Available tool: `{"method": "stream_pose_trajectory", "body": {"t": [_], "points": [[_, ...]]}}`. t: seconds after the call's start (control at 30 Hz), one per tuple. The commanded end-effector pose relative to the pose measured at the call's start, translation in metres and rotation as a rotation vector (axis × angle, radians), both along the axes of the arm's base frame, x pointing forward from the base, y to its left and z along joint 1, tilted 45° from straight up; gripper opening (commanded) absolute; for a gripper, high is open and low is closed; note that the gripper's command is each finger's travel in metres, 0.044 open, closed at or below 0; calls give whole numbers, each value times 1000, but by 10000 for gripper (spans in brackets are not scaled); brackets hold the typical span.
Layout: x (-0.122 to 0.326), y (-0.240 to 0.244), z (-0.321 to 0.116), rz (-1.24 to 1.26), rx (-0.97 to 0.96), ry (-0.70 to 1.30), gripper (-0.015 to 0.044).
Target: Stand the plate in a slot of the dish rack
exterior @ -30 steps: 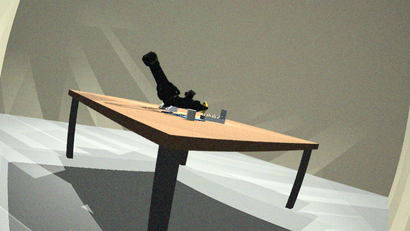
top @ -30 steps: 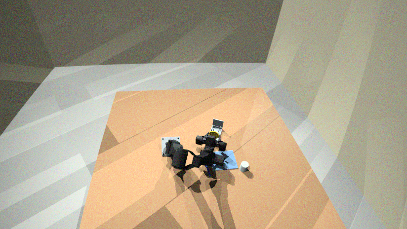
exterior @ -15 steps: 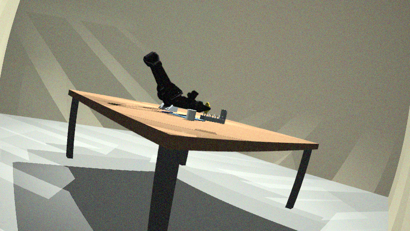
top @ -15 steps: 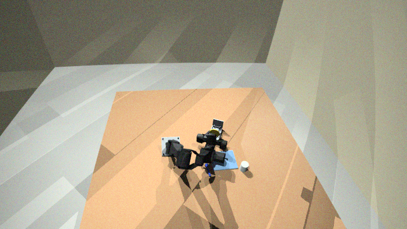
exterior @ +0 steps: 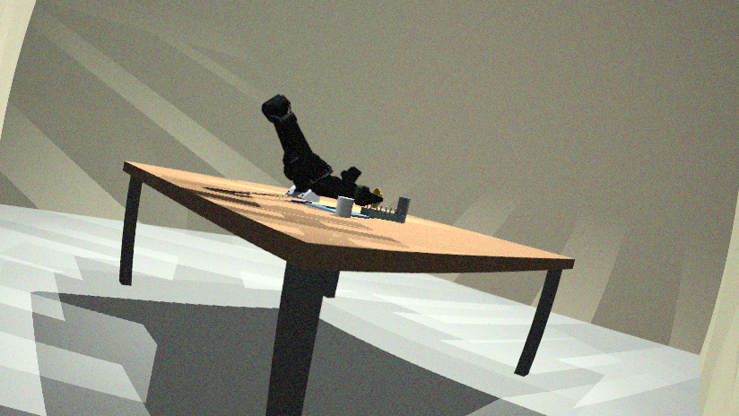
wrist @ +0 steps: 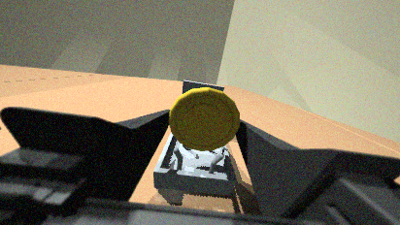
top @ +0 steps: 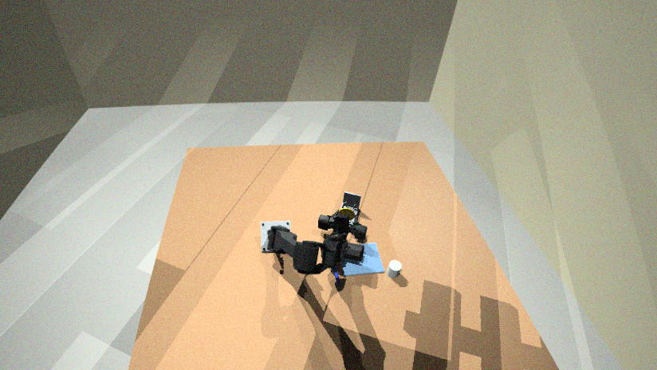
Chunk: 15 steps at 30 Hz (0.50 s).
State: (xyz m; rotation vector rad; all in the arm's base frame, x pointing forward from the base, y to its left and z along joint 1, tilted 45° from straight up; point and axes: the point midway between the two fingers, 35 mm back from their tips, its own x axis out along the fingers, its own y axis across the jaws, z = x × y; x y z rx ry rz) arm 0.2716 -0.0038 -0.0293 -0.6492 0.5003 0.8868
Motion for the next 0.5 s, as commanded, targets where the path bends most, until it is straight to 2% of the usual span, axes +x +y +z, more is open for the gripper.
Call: {"method": "stream_pose_trajectory", "body": {"t": [0.0, 0.43, 0.47], "points": [[-2, -6, -9, 2, 3, -1, 0], [-2, -4, -5, -6, 0, 7, 0], [-2, -4, -6, -4, 0, 6, 26]]}}
